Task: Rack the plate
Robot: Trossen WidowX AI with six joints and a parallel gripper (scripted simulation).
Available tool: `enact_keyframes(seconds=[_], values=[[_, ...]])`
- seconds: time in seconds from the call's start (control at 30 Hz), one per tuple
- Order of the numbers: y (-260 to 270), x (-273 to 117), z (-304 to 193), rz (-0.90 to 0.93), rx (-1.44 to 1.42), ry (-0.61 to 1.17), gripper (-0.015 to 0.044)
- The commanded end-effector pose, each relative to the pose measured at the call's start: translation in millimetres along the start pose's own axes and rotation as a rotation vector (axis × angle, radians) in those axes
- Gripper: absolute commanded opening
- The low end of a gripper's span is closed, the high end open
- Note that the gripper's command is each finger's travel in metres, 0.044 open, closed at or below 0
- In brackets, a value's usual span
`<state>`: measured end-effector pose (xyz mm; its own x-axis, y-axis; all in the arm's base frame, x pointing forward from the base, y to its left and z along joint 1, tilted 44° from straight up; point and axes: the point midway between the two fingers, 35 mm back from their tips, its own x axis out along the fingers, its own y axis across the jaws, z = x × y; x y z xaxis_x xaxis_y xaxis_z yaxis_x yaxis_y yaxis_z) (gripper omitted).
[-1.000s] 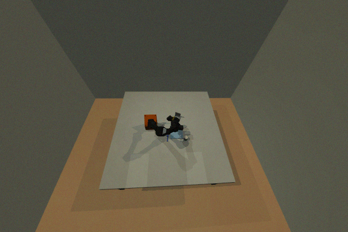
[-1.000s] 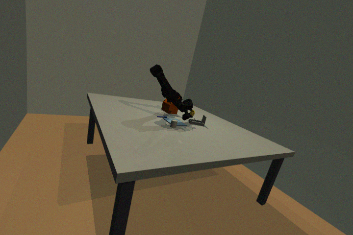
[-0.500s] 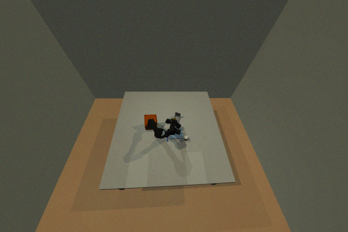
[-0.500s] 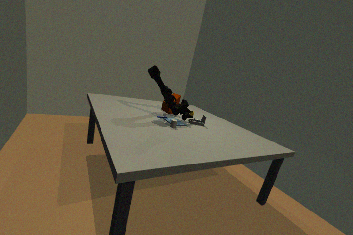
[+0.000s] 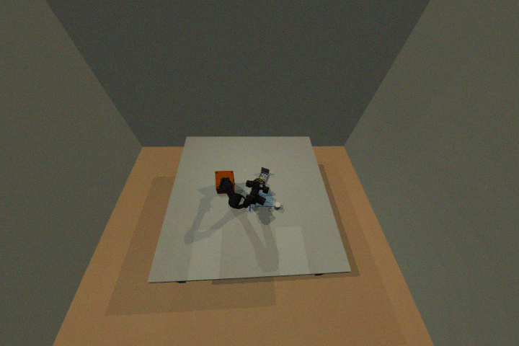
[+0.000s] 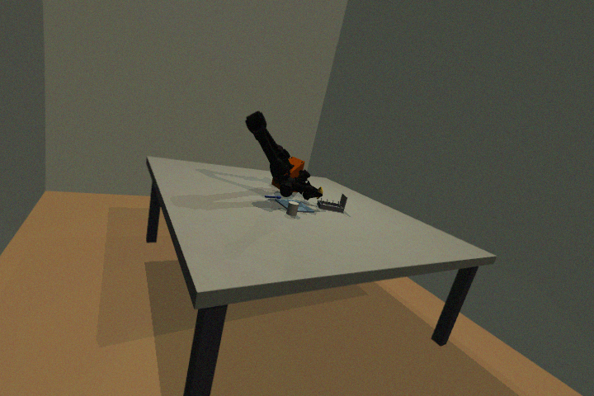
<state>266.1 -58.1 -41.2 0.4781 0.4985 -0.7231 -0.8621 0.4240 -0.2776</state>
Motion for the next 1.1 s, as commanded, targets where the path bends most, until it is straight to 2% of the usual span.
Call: enact_keyframes(seconds=[0.0,1.07], values=[[1,0,1,-0.009,-0.025,-0.013,0.0],[0,40,7,-0.006,-0.022,-0.011,0.0]])
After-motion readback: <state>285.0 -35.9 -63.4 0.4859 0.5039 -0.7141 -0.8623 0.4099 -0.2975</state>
